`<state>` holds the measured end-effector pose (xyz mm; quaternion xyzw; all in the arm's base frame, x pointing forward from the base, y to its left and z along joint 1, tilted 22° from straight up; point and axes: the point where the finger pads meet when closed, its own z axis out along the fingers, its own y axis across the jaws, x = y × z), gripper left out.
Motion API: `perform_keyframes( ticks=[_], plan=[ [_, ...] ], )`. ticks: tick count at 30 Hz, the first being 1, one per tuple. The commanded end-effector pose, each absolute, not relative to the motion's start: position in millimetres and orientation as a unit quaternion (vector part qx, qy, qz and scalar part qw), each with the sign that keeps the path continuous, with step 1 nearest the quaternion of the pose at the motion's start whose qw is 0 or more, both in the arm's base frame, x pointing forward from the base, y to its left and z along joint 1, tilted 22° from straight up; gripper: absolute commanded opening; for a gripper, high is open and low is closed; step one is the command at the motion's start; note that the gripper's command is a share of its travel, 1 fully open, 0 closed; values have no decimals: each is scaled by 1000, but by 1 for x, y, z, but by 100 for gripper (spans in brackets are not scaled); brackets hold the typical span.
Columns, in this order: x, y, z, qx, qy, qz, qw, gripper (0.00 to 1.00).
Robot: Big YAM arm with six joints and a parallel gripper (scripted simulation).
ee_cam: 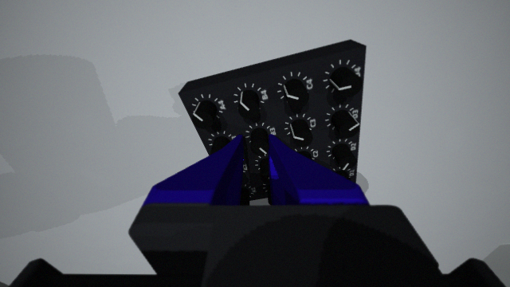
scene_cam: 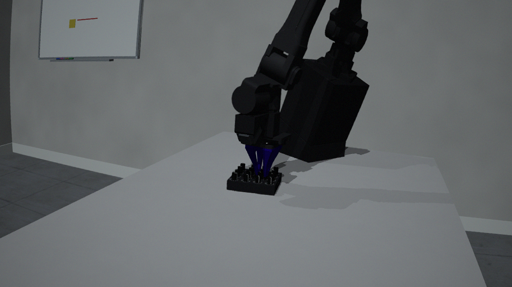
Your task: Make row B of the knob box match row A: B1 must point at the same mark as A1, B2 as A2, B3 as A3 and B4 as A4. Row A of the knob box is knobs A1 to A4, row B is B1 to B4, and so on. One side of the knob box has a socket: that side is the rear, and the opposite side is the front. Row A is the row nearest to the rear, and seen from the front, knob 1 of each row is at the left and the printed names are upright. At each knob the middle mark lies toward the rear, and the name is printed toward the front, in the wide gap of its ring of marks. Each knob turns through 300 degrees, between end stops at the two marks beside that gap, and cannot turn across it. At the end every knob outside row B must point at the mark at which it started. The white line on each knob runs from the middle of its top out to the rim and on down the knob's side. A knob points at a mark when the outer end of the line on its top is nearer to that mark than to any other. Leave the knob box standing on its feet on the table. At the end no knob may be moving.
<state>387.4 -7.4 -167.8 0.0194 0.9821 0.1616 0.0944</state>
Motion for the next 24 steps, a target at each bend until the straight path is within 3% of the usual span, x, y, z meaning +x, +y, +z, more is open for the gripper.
perform_keyframes(
  ticks=[1,24],
  plan=[
    [395,-6,-167,11,981,162,103,18],
    [380,-19,-130,14,982,163,97,18]
  ],
)
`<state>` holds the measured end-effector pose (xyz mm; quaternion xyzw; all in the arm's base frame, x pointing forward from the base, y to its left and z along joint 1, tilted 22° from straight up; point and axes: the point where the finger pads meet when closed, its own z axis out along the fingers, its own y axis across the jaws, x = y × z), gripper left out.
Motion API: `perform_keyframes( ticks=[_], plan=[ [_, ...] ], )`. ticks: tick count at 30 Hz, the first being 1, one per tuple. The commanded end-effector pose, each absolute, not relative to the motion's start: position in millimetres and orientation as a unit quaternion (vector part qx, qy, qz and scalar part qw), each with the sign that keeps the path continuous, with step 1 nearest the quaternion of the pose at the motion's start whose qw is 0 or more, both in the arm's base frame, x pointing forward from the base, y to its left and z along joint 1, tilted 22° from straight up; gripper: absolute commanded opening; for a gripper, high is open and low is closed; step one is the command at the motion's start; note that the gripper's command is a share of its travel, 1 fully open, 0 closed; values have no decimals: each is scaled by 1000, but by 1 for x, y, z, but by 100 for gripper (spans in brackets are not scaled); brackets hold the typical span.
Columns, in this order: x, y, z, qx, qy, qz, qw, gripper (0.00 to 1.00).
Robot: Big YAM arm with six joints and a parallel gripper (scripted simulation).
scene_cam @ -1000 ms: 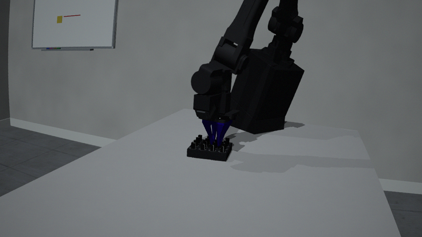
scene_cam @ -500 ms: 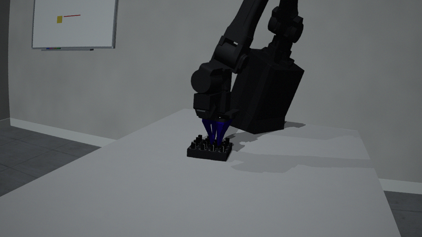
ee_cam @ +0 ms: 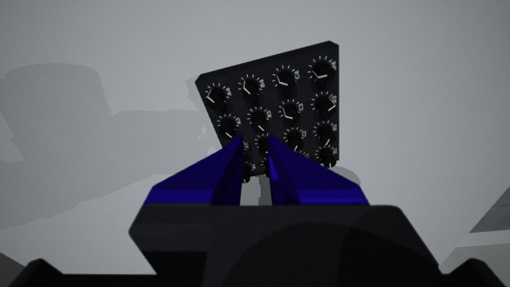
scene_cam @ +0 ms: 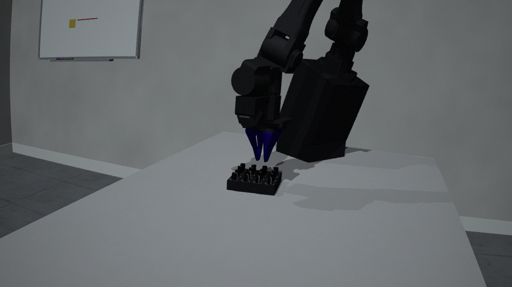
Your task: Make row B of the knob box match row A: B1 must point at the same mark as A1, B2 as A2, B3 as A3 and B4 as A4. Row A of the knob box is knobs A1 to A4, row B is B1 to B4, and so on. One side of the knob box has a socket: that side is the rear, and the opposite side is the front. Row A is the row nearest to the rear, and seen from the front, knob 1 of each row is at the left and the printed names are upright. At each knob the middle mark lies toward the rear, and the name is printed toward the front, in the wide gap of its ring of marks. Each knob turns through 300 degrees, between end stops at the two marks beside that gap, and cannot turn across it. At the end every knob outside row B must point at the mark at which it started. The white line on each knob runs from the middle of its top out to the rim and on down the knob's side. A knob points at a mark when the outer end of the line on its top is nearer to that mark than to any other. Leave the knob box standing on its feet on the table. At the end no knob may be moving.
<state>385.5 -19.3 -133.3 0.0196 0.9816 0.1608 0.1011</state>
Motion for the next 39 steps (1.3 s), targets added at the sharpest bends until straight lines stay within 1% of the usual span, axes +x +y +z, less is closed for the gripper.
perform_keyframes(
  ticks=[1,39],
  plan=[
    [383,-22,-124,15,981,161,104,18],
    [383,-23,-130,18,982,162,99,18]
  ],
)
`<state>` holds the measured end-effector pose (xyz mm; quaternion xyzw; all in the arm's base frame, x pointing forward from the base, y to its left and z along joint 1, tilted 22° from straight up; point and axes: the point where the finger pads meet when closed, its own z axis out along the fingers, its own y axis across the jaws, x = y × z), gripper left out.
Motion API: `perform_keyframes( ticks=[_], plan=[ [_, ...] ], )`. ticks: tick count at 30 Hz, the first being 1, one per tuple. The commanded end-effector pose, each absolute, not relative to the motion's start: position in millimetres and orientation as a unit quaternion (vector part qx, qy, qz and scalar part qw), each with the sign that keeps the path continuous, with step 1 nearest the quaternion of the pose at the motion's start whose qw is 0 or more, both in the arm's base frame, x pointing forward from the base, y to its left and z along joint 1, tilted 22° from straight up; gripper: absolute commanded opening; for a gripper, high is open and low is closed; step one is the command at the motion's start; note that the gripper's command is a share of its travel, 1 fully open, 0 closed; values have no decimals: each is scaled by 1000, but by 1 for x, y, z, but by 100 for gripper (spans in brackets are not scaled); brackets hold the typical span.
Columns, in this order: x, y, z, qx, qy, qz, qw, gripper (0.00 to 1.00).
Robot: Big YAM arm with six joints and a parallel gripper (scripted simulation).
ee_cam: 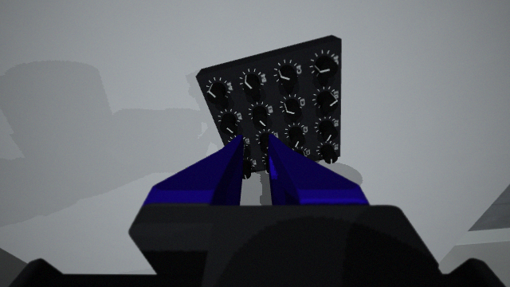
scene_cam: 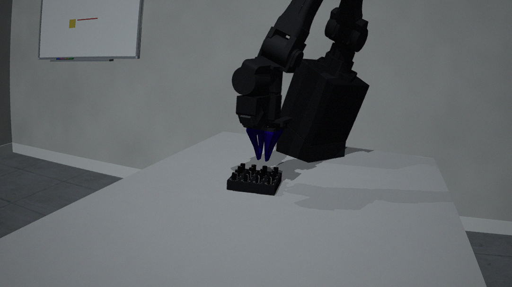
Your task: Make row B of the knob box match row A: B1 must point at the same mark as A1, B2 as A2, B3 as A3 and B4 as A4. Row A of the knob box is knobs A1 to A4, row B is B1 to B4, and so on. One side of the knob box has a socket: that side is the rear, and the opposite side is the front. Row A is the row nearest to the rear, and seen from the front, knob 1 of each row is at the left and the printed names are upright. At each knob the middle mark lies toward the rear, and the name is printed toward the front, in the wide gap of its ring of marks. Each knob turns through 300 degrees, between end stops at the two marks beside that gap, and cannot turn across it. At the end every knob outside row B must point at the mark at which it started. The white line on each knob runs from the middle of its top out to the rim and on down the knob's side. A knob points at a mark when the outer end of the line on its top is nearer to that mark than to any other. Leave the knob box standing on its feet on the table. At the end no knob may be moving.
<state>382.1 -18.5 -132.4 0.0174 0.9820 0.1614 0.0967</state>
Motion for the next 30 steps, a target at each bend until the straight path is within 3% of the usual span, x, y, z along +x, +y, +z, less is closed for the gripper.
perform_keyframes(
  ticks=[1,10,11,30],
  plan=[
    [383,-23,-130,18,982,162,99,18],
    [383,-23,-130,18,982,162,99,18],
    [383,-23,-129,18,982,162,99,100],
    [381,-55,-41,16,980,157,119,100]
  ],
)
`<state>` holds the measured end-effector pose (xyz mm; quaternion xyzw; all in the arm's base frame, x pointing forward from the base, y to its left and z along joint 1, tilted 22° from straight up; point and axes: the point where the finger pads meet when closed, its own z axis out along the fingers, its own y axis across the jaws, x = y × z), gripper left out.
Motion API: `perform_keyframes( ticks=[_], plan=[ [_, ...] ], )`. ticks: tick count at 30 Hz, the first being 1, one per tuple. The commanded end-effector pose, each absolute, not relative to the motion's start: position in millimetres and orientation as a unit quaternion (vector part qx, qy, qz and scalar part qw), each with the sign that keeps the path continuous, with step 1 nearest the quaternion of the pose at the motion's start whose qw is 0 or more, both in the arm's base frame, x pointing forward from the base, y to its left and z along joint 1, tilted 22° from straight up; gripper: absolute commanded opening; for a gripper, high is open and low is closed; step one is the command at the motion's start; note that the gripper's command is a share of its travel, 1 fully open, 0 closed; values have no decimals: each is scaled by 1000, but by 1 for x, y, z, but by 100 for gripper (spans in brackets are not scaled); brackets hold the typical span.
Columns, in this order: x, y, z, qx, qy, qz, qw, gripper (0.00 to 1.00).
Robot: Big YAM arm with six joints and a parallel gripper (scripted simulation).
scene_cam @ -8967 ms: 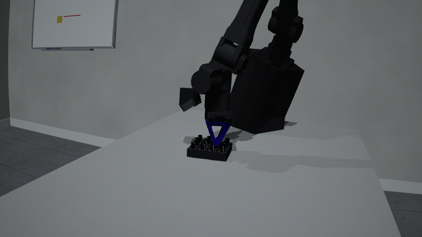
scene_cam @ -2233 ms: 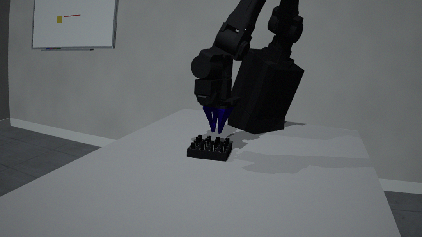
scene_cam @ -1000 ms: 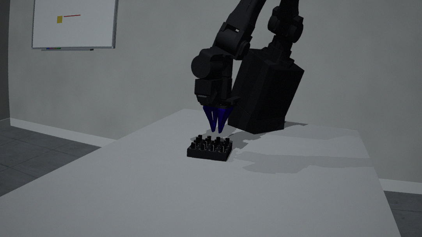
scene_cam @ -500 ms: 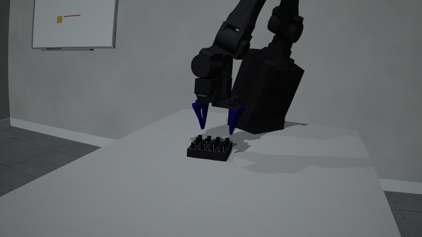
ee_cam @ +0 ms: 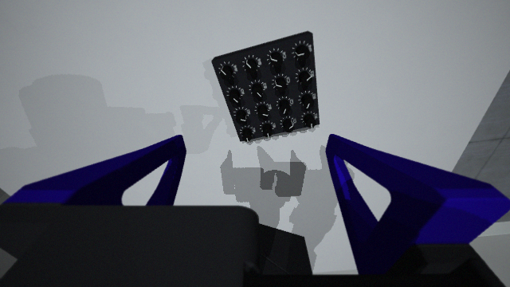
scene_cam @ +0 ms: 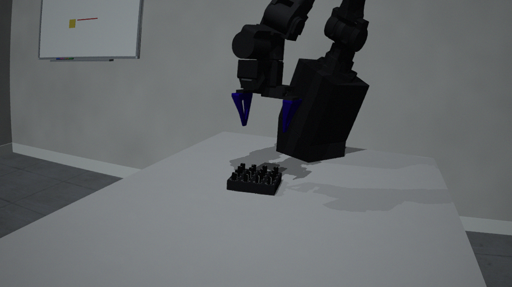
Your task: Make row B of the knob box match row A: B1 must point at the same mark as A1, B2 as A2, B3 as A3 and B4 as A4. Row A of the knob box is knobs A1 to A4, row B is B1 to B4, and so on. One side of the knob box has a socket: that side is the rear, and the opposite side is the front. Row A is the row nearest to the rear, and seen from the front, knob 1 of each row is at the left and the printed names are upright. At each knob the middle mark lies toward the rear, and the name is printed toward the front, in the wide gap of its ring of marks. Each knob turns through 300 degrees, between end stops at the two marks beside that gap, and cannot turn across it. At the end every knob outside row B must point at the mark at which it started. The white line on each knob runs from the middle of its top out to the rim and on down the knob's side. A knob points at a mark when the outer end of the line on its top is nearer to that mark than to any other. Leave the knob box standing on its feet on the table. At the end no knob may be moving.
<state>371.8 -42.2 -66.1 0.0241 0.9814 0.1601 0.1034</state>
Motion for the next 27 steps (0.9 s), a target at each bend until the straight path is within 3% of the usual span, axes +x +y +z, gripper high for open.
perform_keyframes(
  ticks=[1,8,11,27],
  plan=[
    [383,-59,-33,16,980,156,122,100],
    [377,-70,0,15,980,154,124,100],
    [359,-56,-18,10,982,165,92,100],
    [357,-56,-17,11,982,163,95,100]
  ],
)
